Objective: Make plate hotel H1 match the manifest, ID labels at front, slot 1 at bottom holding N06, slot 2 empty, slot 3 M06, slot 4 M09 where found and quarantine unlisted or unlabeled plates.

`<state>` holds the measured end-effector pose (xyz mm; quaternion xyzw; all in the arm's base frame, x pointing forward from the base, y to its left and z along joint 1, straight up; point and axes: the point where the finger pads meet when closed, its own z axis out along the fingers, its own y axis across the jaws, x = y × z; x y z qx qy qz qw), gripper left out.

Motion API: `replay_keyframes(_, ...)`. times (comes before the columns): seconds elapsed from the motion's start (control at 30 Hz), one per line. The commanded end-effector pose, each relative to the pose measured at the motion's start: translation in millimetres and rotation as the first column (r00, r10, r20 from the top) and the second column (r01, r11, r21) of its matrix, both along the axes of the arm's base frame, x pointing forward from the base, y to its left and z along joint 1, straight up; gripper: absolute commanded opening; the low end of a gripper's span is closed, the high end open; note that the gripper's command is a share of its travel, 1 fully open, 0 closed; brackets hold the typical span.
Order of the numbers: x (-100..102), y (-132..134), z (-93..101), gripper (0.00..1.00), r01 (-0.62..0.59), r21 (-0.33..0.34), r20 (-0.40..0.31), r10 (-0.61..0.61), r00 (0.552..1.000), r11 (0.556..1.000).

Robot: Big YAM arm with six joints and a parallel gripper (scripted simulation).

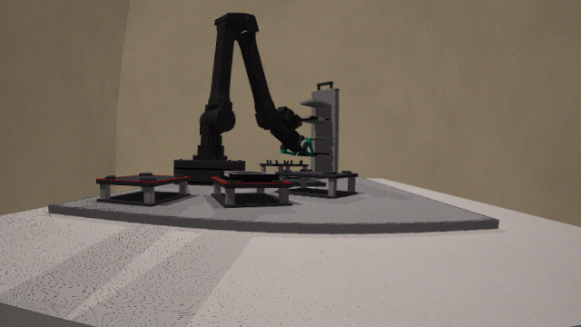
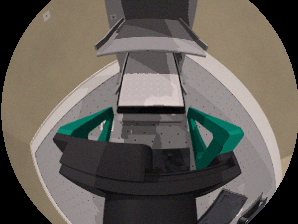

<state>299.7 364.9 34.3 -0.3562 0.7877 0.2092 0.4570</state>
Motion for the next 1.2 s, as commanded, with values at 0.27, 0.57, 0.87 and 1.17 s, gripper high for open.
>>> replay_keyframes(0.27,22.3,21.0,10.1,1.0,0.0,0.014,0.022,0.0,1.0,1.0)
replay_keyframes(0.57,17.2,19.7,13.9,0.86,-0.001,0.029,0.025,0.001,1.0,1.0)
replay_keyframes(0.87,17.2,19.7,13.9,0.86,-0.001,0.029,0.025,0.001,1.0,1.0)
replay_keyframes(1.17,17.2,19.7,13.9,0.86,-0.001,0.029,0.025,0.001,1.0,1.0)
